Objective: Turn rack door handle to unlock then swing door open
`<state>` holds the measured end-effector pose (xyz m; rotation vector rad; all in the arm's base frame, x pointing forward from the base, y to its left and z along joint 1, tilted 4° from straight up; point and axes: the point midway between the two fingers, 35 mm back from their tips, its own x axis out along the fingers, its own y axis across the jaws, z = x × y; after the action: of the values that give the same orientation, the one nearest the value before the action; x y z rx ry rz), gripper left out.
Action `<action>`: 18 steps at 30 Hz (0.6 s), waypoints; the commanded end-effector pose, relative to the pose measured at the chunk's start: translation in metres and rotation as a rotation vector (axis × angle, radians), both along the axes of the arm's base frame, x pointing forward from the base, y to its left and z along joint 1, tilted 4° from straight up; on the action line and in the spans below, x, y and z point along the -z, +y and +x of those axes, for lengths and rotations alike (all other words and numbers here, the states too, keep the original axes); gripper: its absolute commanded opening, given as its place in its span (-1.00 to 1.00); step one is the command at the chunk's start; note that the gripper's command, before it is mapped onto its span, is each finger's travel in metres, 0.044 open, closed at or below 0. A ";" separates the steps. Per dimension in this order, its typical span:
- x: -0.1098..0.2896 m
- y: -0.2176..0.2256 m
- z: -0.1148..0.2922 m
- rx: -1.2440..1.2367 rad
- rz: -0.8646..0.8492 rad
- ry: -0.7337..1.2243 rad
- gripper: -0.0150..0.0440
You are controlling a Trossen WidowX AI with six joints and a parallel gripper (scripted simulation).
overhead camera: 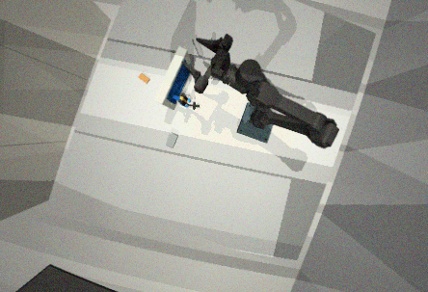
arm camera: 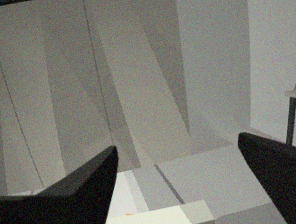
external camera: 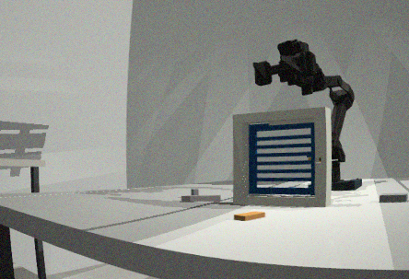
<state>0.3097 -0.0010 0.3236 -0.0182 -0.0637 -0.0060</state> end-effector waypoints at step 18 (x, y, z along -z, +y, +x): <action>0.027 0.035 0.038 -0.085 0.045 0.353 0.46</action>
<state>0.3408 0.0267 0.3030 0.0183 0.2160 0.0674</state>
